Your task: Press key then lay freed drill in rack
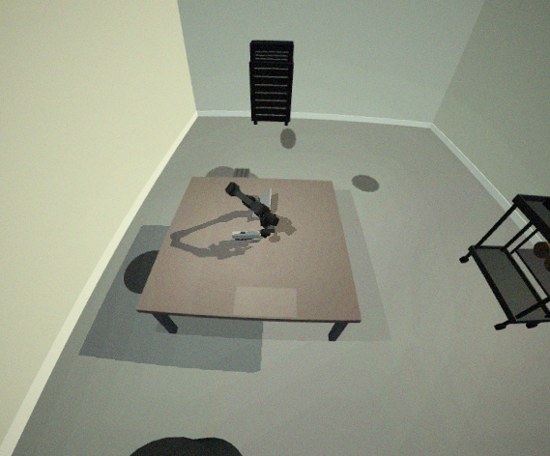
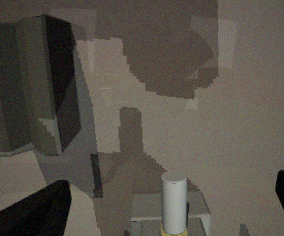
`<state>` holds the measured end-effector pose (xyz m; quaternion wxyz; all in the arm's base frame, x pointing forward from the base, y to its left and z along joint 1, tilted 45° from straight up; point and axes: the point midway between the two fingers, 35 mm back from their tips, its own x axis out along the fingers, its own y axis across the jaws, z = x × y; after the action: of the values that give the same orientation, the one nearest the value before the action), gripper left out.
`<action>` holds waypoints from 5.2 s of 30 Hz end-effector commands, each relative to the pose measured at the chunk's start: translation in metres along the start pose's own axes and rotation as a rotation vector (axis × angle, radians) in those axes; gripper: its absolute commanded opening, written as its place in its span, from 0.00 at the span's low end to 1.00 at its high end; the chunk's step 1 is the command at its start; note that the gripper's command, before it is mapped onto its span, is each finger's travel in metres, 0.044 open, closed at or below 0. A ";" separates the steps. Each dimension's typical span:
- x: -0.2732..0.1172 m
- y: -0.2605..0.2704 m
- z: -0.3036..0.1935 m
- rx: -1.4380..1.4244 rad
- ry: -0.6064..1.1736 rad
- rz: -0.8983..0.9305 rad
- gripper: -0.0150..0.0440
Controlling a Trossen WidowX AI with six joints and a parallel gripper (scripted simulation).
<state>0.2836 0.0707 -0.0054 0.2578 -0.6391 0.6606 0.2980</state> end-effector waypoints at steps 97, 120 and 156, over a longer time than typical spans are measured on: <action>0.049 -0.002 0.031 -0.008 0.004 -0.005 0.25; 0.050 -0.001 0.022 -0.008 0.004 -0.005 1.00; 0.053 -0.002 0.013 -0.008 0.005 -0.005 1.00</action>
<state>0.2823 0.0468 -0.0530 0.2574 -0.6423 0.6574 0.2984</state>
